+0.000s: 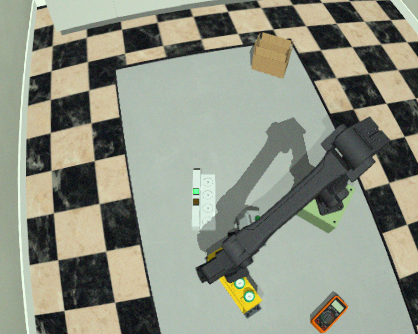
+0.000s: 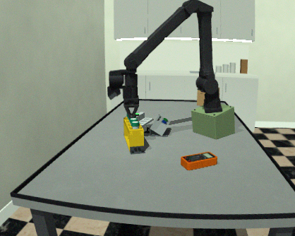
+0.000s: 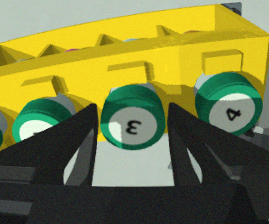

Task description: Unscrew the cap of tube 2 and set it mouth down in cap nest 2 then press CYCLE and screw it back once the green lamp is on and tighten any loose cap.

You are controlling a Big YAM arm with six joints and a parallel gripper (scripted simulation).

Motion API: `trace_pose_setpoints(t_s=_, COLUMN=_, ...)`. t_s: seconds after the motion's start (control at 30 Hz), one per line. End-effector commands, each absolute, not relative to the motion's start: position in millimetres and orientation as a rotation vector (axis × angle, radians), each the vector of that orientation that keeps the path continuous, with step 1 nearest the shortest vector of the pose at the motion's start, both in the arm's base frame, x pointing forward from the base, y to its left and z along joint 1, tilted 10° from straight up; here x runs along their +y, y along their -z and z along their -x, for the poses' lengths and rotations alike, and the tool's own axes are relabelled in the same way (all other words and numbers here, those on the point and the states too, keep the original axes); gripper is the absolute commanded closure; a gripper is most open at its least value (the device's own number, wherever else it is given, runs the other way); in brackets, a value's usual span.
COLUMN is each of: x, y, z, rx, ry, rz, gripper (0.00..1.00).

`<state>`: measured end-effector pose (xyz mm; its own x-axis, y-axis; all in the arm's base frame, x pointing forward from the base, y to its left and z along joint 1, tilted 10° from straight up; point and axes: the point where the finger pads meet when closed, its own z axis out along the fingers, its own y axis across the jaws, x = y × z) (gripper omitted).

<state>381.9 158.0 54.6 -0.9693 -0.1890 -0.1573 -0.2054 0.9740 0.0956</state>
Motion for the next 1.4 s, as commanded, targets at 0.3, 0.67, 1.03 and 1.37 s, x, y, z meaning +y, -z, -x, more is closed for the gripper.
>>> trace_pose_setpoints(t_s=0.3, x=161.7, y=-62.0, z=-390.5, rx=2.966, ry=-0.185, rz=0.189, gripper=0.51)
trace_pose_setpoints(t_s=0.67, x=158.5, y=-105.8, z=-395.7, rx=2.934, ry=-0.198, rz=0.181, gripper=0.51)
trace_pose_setpoints(t_s=1.03, x=136.3, y=-107.6, z=-393.6, rx=2.938, ry=-0.162, rz=0.433, gripper=0.51)
trace_pose_setpoints(t_s=1.37, x=113.1, y=-107.0, z=-409.2, rx=2.86, ry=-0.137, rz=0.74, gripper=0.51)
